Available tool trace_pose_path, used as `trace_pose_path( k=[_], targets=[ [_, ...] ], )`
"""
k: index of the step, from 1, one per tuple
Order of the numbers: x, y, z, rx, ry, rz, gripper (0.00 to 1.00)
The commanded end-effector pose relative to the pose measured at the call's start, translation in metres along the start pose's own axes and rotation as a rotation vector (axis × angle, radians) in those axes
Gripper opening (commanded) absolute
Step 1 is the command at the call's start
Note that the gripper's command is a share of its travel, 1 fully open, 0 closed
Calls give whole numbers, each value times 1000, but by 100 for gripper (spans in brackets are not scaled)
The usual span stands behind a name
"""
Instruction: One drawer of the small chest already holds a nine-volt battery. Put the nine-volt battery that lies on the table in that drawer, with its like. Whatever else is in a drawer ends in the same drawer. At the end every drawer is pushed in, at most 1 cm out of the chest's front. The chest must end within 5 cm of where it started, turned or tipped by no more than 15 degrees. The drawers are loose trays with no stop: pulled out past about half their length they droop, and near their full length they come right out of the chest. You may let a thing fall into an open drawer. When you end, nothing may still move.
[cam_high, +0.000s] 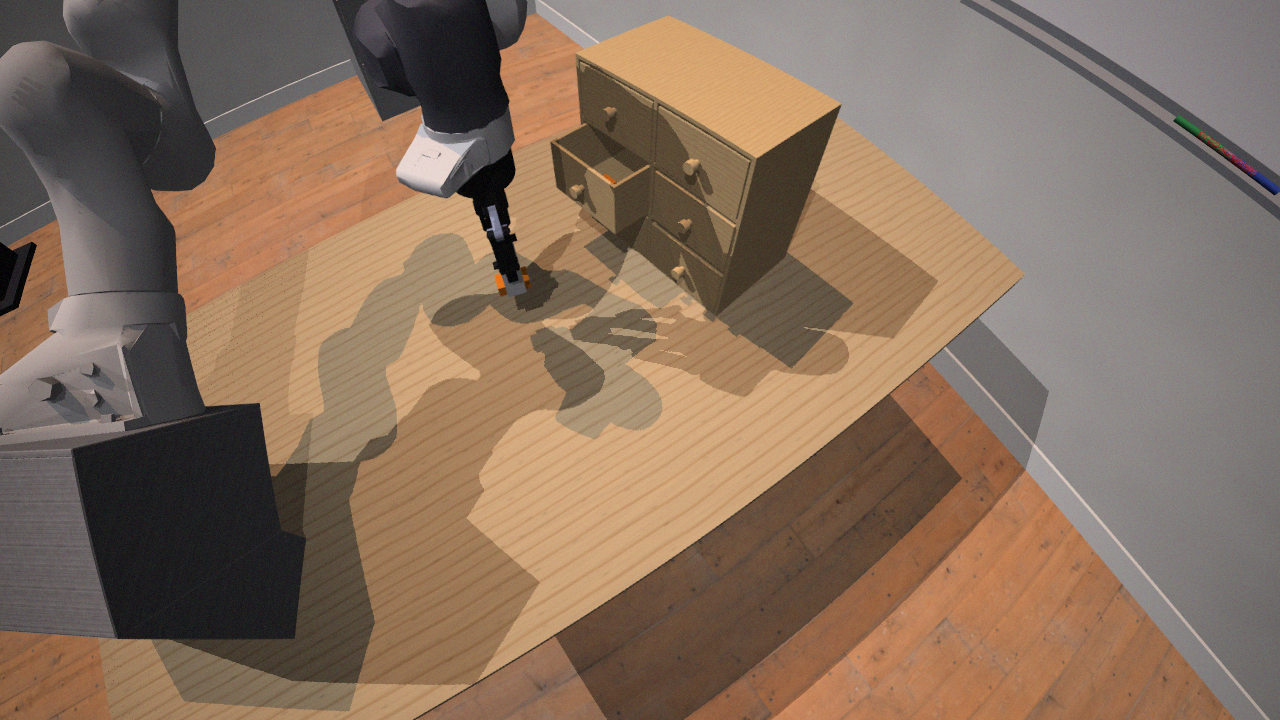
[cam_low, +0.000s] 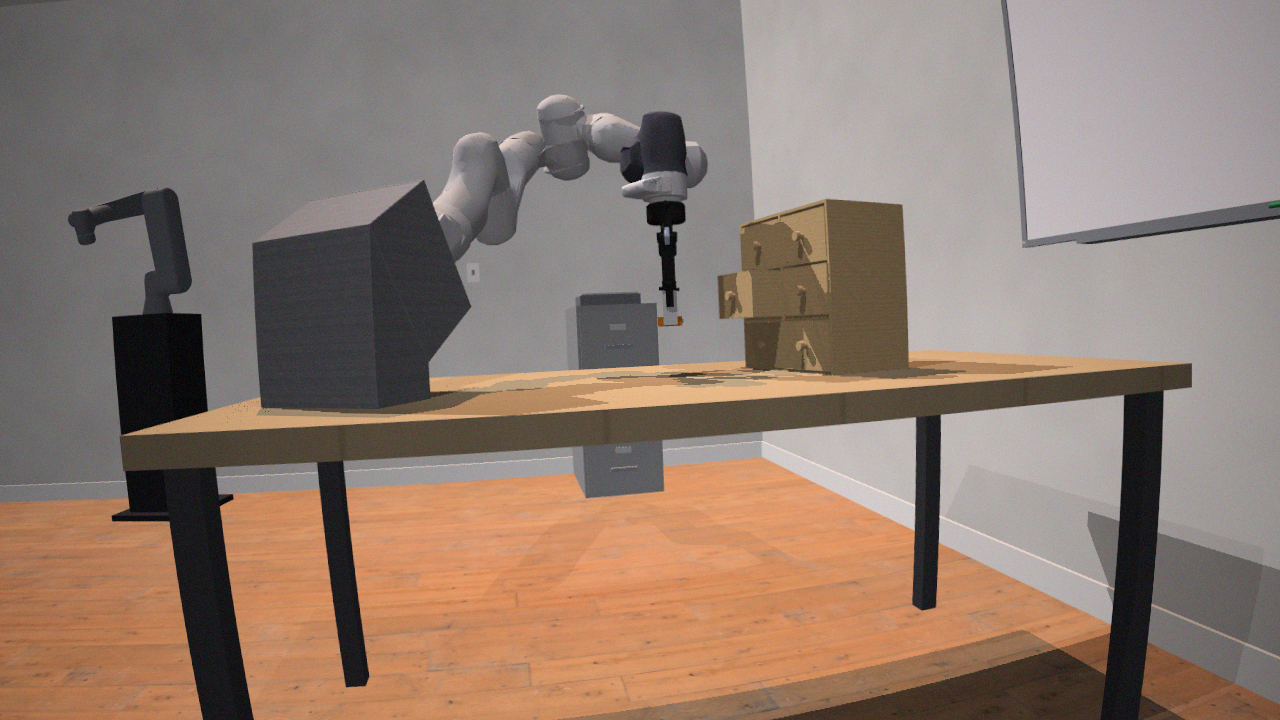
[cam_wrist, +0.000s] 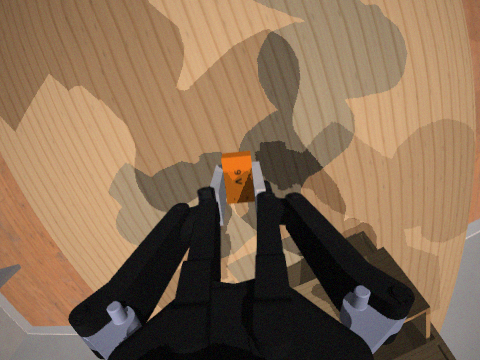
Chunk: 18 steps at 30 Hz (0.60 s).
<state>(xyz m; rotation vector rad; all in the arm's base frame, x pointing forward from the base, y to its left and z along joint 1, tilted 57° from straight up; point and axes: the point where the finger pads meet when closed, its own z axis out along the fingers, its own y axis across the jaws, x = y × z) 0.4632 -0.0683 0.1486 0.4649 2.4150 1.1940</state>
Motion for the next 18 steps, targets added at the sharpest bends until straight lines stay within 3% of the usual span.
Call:
trace_pose_path(
  k=[1, 18],
  targets=[
    [-10, 8, 1, -10, 0, -270, 14],
    [-21, 16, 0, -10, -1, -420, 14]
  ],
)
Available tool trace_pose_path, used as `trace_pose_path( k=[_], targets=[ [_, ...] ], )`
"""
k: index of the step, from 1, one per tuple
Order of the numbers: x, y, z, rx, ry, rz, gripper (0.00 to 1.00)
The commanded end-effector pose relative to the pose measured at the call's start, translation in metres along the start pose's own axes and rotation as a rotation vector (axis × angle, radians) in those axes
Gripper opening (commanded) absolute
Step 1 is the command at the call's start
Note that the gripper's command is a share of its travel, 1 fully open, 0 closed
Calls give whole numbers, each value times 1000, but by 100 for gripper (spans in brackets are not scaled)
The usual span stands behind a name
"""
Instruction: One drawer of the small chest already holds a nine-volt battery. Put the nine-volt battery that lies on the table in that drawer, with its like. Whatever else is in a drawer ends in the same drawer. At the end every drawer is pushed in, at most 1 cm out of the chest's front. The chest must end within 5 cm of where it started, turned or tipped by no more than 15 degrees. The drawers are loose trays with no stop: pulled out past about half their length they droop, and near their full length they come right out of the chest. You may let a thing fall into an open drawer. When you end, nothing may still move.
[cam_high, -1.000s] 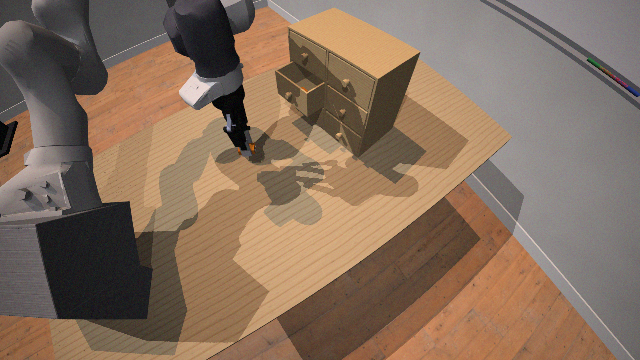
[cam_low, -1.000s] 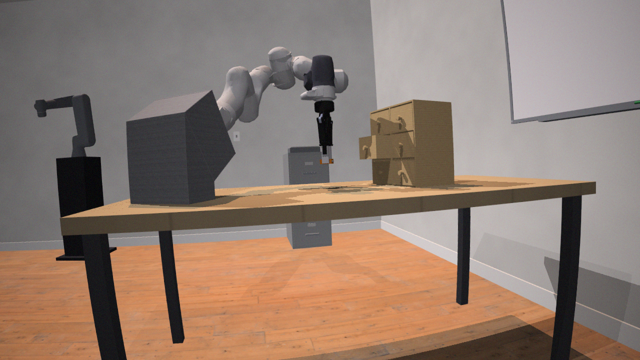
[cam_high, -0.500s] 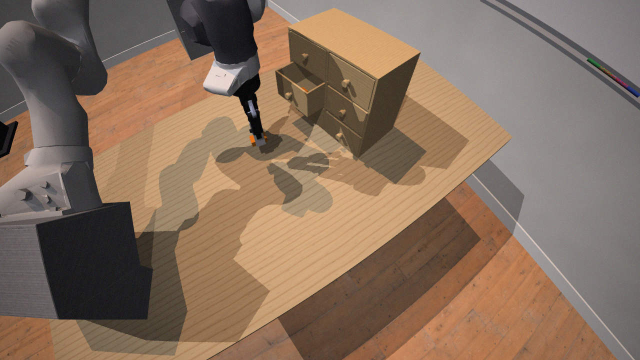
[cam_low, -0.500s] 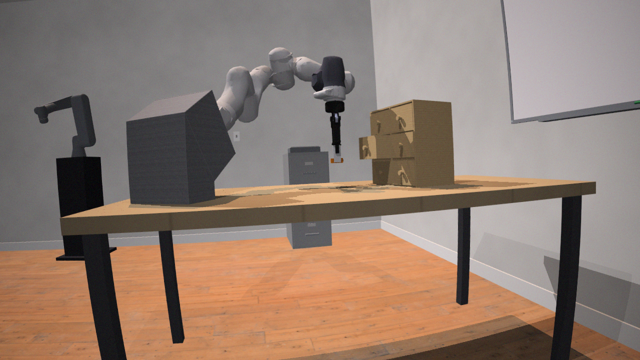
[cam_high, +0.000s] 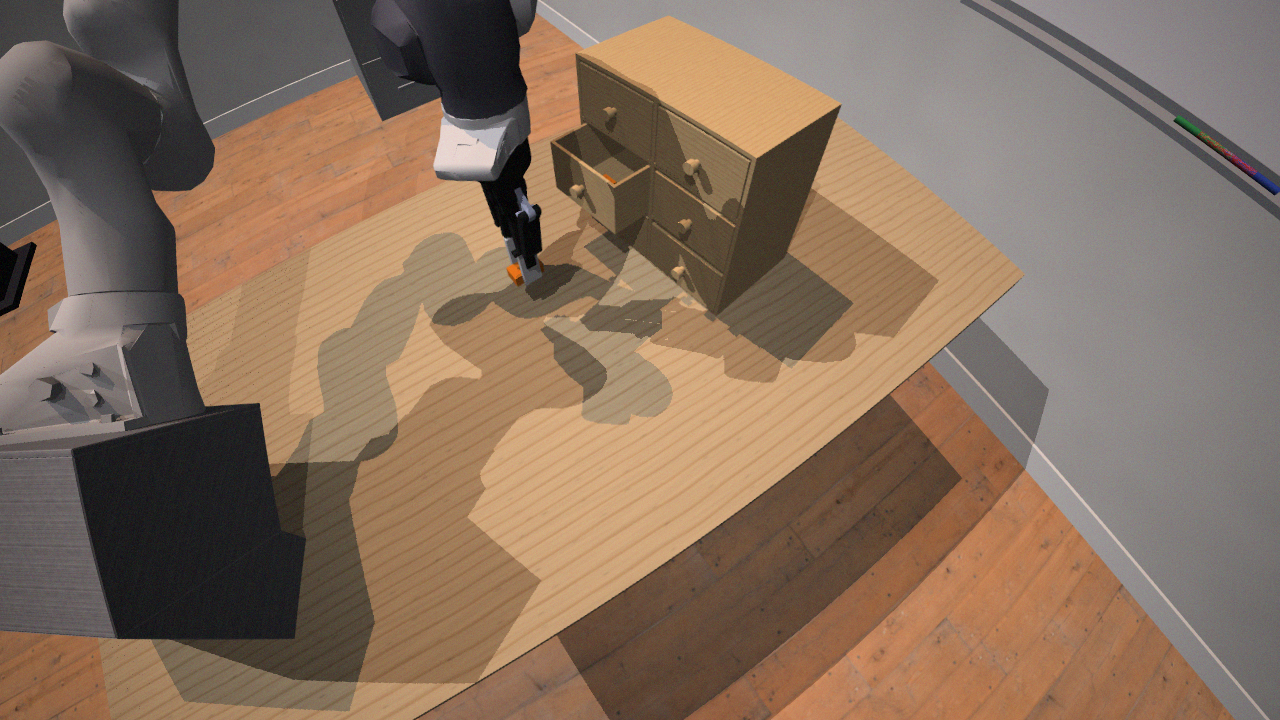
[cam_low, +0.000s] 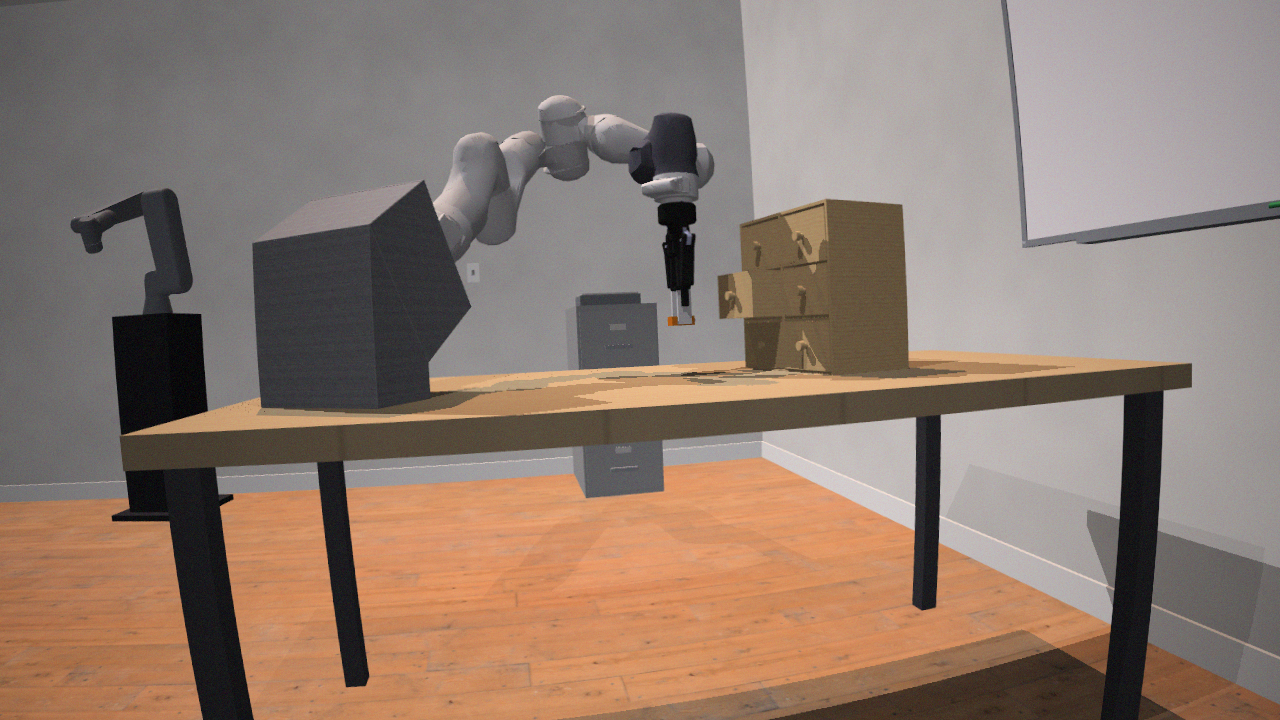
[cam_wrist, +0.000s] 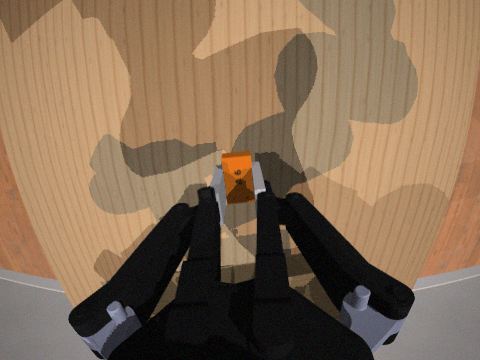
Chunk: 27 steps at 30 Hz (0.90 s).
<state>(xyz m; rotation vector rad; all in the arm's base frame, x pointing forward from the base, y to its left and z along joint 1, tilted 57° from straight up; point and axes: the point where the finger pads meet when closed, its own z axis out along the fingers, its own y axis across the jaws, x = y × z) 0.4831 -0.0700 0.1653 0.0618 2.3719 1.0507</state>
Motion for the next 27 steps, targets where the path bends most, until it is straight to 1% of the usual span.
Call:
trace_pose_path(
  k=[1, 11, 16, 25, 27],
  targets=[
    [0, 1, 0, -8, -2, -92, 14],
    [0, 1, -14, -8, -2, -93, 14],
    [0, 1, -35, -8, -2, -93, 14],
    [0, 0, -82, -8, -2, -93, 14],
    [0, 0, -82, -8, -2, -93, 14]
  ],
)
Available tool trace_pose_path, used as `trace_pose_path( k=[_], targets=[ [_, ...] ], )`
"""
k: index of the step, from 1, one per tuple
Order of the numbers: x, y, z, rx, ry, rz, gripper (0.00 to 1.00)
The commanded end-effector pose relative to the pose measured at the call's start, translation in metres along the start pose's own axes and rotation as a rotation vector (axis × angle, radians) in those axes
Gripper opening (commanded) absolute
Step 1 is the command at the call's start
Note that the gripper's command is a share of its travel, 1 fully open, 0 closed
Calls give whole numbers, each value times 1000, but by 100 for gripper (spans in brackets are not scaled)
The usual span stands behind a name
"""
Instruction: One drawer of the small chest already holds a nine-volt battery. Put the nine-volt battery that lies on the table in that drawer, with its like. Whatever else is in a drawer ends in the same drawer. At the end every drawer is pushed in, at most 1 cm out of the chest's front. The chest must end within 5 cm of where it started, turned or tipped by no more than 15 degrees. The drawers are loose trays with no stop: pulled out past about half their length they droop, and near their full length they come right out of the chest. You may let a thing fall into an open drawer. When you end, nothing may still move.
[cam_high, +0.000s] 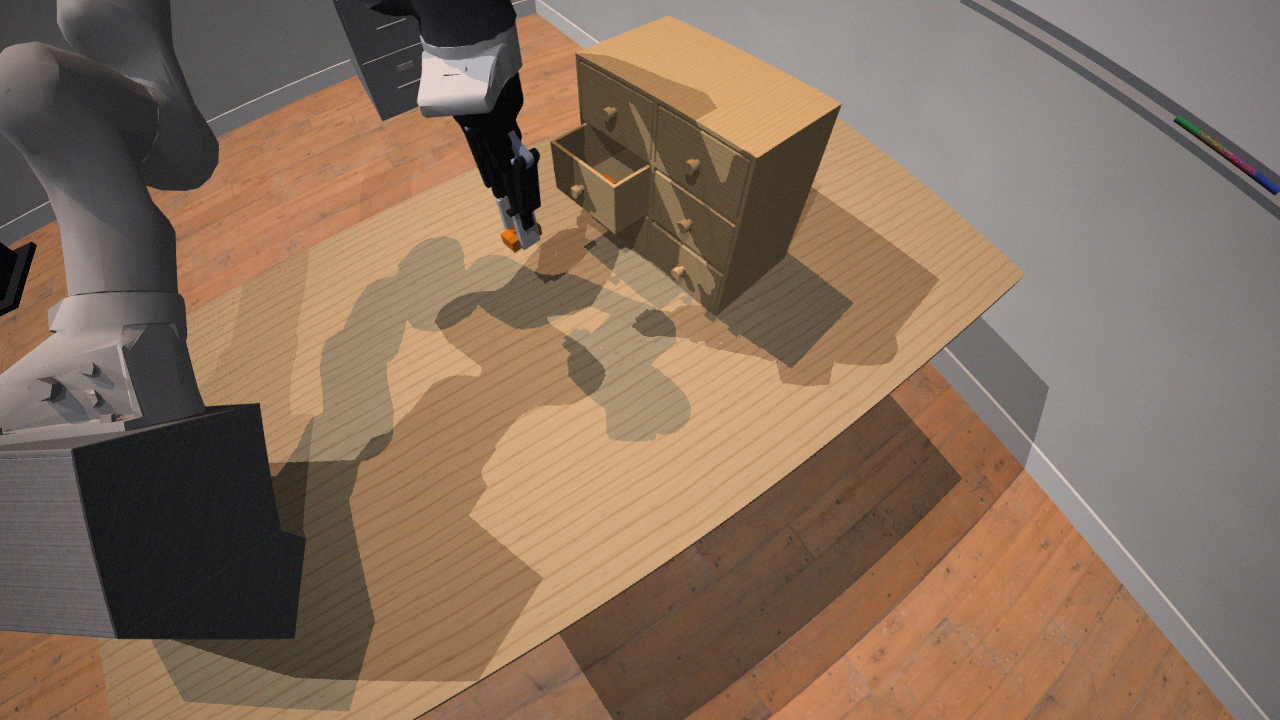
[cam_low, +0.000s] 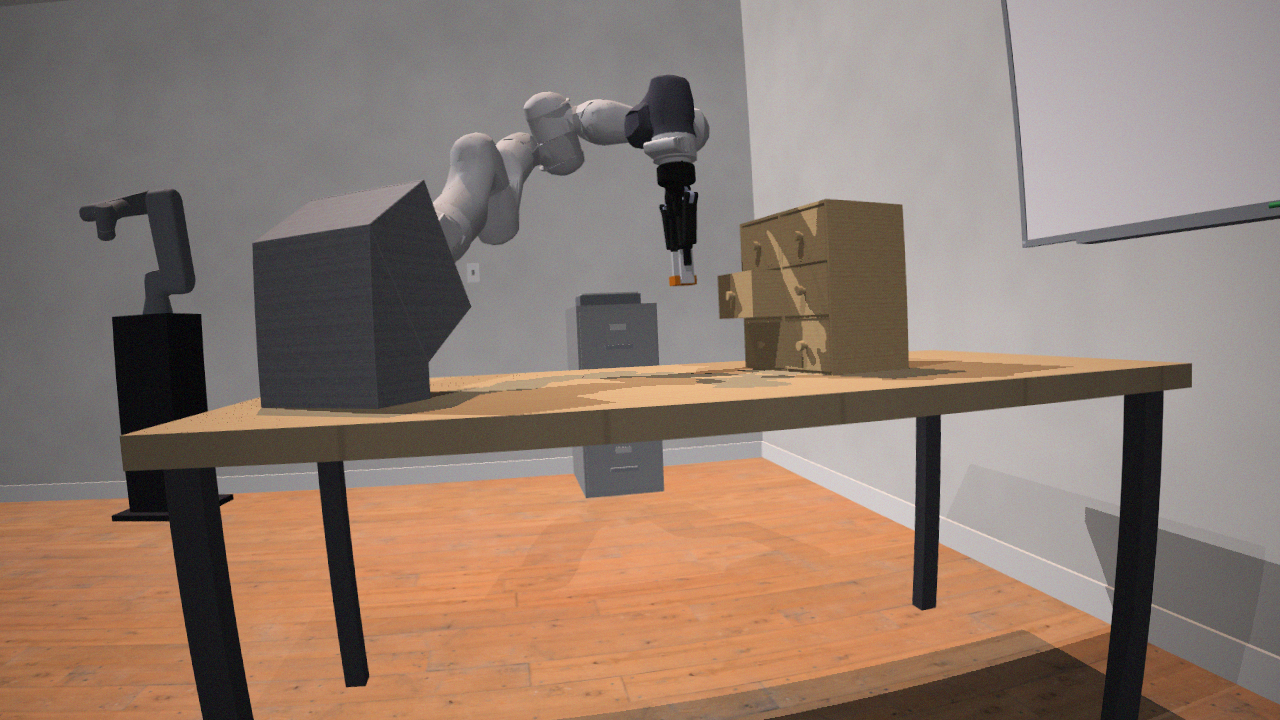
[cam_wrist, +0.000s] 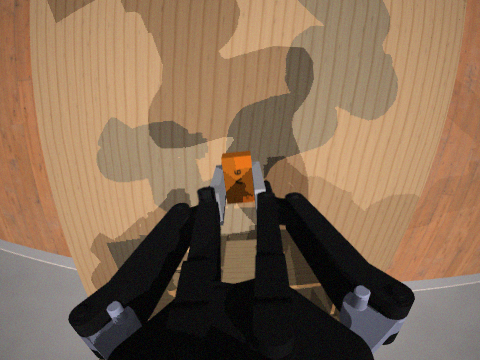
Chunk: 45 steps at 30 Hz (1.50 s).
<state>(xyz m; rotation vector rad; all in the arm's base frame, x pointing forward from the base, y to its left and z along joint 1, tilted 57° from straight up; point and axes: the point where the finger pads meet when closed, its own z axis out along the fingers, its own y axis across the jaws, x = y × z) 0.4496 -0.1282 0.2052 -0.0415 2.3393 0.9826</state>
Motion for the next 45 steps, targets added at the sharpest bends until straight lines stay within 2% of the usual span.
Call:
trace_pose_path(
  k=[1, 8, 14, 34, 40, 45],
  targets=[
    [3, 7, -9, -22, 16, 8, 14],
    [3, 6, -38, -22, 16, 8, 14],
    [3, 5, -51, -22, 16, 8, 14],
    [3, 5, -54, -22, -3, 8, 14],
    [4, 5, -53, -22, -61, 8, 14],
    [6, 5, -52, -22, -148, 9, 14]
  ],
)
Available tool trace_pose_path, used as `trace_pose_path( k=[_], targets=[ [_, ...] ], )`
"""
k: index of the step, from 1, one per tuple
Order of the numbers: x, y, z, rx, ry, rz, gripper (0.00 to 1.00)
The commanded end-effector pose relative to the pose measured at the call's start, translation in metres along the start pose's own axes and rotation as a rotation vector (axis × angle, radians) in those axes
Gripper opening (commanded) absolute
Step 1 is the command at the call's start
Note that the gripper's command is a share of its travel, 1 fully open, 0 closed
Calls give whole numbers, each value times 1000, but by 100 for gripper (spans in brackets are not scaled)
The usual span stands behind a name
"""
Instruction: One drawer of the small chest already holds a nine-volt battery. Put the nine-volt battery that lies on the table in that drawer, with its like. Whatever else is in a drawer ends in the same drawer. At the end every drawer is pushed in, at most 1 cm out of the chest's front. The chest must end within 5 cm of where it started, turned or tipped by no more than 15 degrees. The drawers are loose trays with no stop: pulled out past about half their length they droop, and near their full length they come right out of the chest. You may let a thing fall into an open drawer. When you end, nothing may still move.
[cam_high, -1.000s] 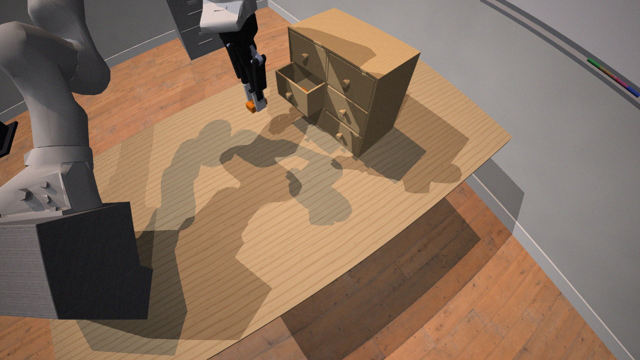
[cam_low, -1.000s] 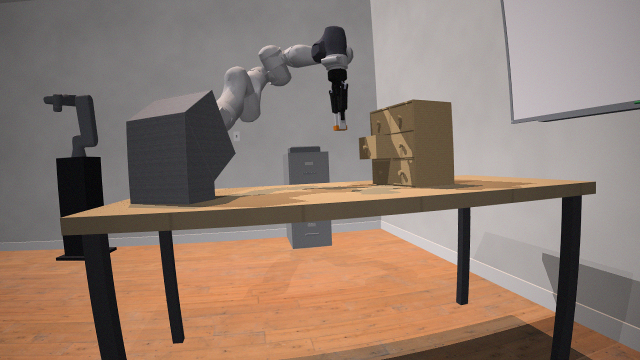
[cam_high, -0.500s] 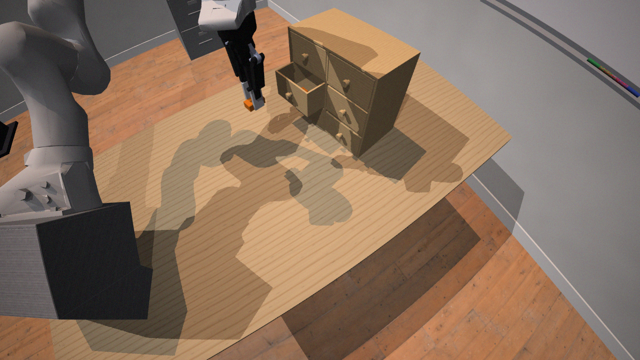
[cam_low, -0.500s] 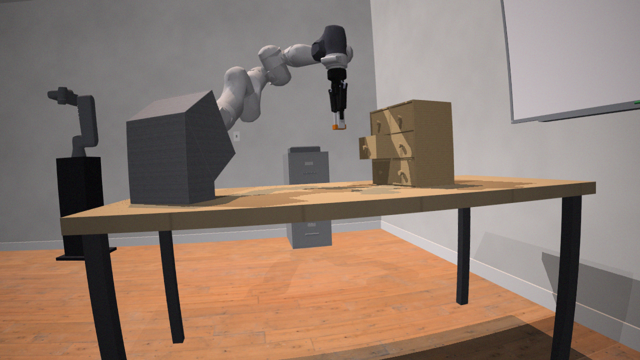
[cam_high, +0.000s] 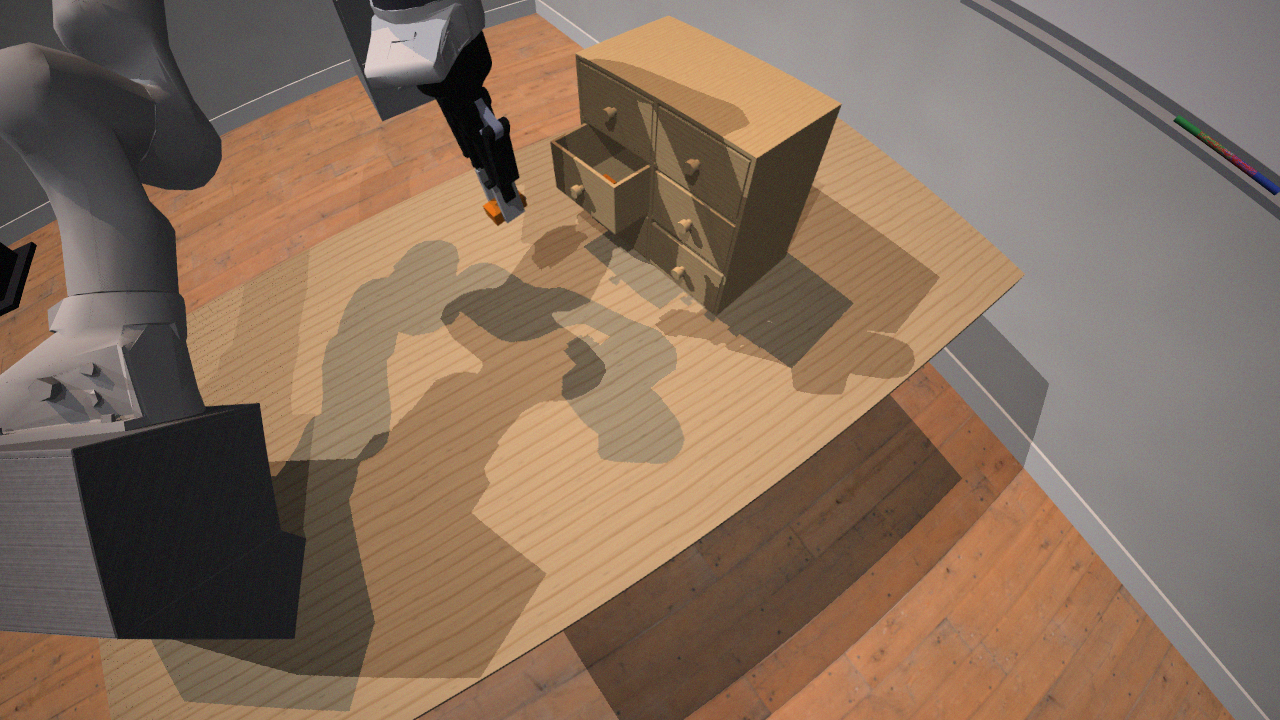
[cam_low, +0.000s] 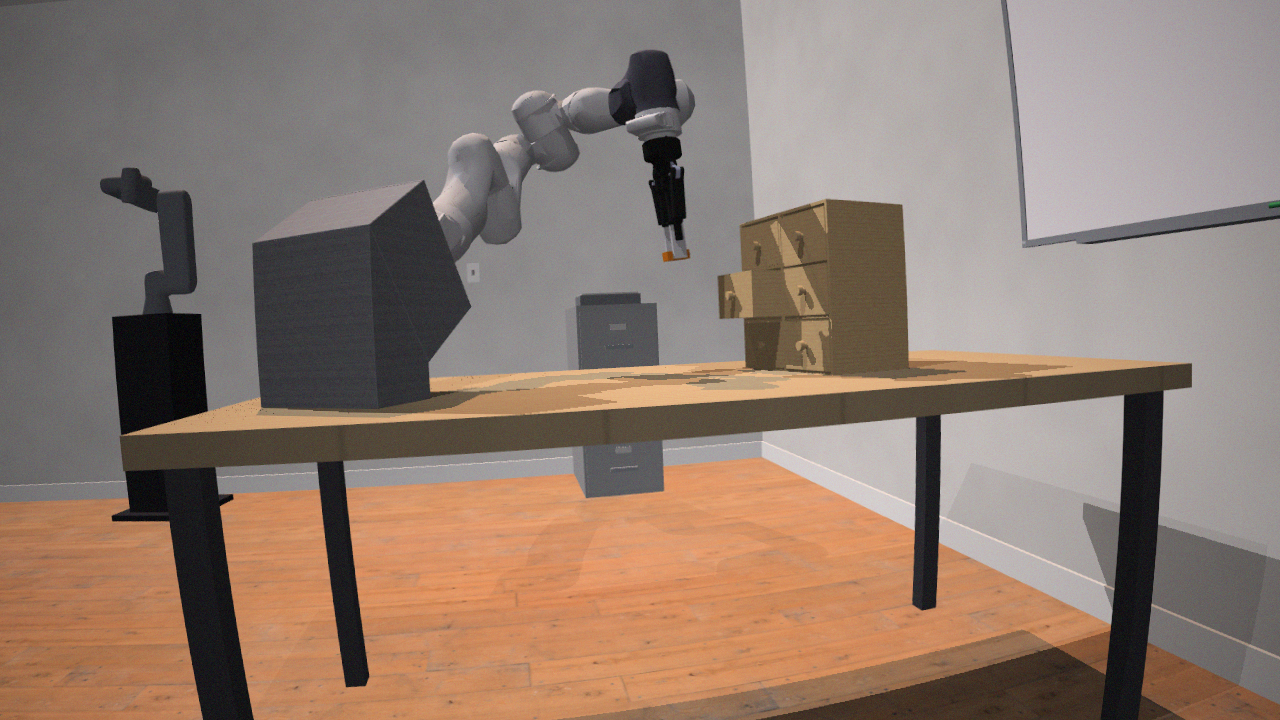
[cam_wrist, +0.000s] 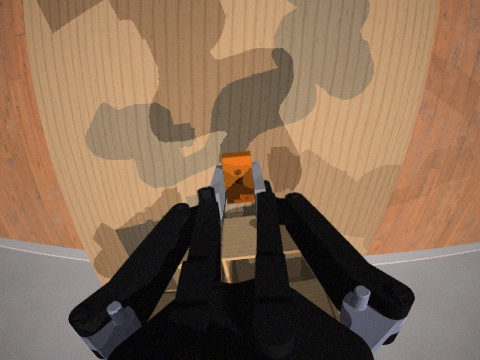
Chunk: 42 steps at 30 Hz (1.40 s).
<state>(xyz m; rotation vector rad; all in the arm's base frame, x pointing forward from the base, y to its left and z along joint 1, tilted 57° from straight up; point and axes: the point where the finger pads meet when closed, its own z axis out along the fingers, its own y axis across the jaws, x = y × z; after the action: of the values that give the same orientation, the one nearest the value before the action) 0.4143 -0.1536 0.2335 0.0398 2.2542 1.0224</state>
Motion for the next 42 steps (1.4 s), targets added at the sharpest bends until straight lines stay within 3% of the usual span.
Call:
trace_pose_path(
  k=[1, 4, 6, 9, 21, 23, 34, 42],
  targets=[
    [-3, -3, -1, 7, -83, -36, 14],
    [-1, -3, 0, 5, -160, -36, 14],
    [-1, -3, 0, 5, -160, -36, 14],
    [1, -3, 0, 4, -253, -37, 14],
    [11, -3, 6, -6, -743, -37, 14],
    [11, -3, 6, -6, -743, -37, 14],
    [16, -4, 8, -10, -974, -37, 14],
    [18, -4, 9, -12, -1048, -37, 14]
  ],
)
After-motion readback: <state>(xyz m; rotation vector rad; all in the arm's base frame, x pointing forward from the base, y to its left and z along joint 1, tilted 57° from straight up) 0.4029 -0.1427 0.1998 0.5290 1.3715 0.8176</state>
